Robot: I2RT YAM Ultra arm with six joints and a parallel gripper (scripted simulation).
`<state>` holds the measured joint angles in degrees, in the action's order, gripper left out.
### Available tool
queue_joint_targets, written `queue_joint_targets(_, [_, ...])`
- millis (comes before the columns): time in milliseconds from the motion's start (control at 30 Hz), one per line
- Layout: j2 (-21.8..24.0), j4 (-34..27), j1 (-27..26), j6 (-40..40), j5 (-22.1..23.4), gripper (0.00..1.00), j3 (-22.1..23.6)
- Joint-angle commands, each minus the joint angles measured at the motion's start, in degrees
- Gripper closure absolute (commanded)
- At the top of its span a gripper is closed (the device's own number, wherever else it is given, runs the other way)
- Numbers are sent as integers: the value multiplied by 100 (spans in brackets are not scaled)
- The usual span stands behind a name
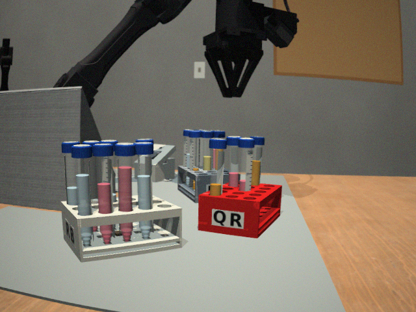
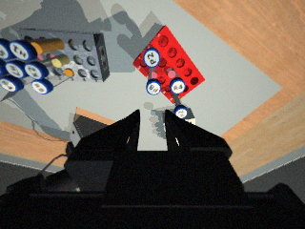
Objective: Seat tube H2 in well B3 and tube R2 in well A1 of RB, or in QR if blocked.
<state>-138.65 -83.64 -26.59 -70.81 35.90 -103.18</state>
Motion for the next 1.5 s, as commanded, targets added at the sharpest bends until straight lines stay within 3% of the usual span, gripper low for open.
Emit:
queue_joint_targets(0, [136, -86, -159, -43, 76, 70, -152])
queue_joint_targets(67, [150, 126, -135, 43, 88, 70, 146])
queue_joint_targets(267, [172, 413, 74, 145, 136, 70, 402])
queue_joint_targets(367, [168, 457, -29, 162, 140, 70, 233])
queue_joint_targets(433, [103, 527, 3, 194, 153, 70, 474])
queue_joint_targets(833, [28, 1037, 305, 404, 241, 70, 852])
queue_joint_targets(933, [28, 1084, 204, 423, 247, 70, 738])
queue_joint_targets(1133, [63, 1337, 413, 527, 289, 70, 1080])
queue_joint_targets(1233, [63, 1367, 306, 541, 292, 70, 916])
queue_joint_targets(1467, [134, 1407, 320, 557, 297, 70, 1132])
